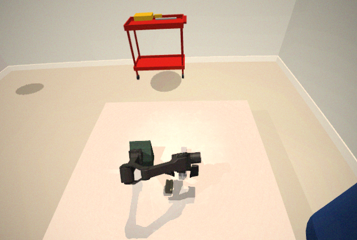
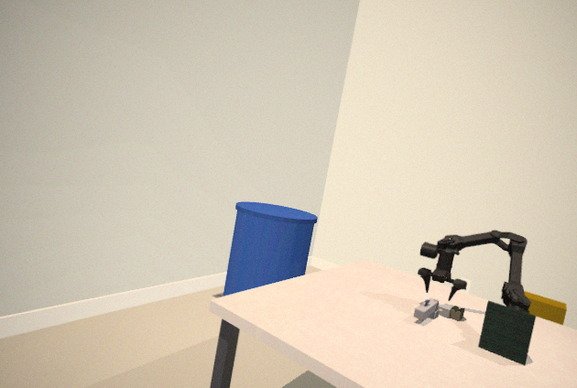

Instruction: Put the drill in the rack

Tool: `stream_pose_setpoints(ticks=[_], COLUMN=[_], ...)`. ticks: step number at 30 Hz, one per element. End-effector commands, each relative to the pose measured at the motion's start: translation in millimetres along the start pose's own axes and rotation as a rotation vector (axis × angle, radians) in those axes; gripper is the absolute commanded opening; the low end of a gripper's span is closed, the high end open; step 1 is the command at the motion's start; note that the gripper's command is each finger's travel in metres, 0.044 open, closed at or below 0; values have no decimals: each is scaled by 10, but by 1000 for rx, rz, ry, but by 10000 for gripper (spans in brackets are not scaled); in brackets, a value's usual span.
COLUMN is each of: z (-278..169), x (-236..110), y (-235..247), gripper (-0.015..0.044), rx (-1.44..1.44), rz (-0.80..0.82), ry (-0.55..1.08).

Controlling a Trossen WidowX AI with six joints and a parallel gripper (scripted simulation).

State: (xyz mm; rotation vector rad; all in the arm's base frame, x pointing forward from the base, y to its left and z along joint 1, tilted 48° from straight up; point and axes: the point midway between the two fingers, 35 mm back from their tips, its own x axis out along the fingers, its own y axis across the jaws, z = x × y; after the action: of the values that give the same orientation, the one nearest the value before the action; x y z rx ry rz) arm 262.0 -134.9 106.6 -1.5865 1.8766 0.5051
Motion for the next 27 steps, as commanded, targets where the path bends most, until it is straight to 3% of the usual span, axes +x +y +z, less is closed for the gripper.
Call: stream_pose_setpoints(ticks=[1, 27], z=[-15, 64], x=[12, 287], y=[11, -1], gripper=[440, 440], rx=[-20, -20], rz=[0, 0], ry=[4, 3])
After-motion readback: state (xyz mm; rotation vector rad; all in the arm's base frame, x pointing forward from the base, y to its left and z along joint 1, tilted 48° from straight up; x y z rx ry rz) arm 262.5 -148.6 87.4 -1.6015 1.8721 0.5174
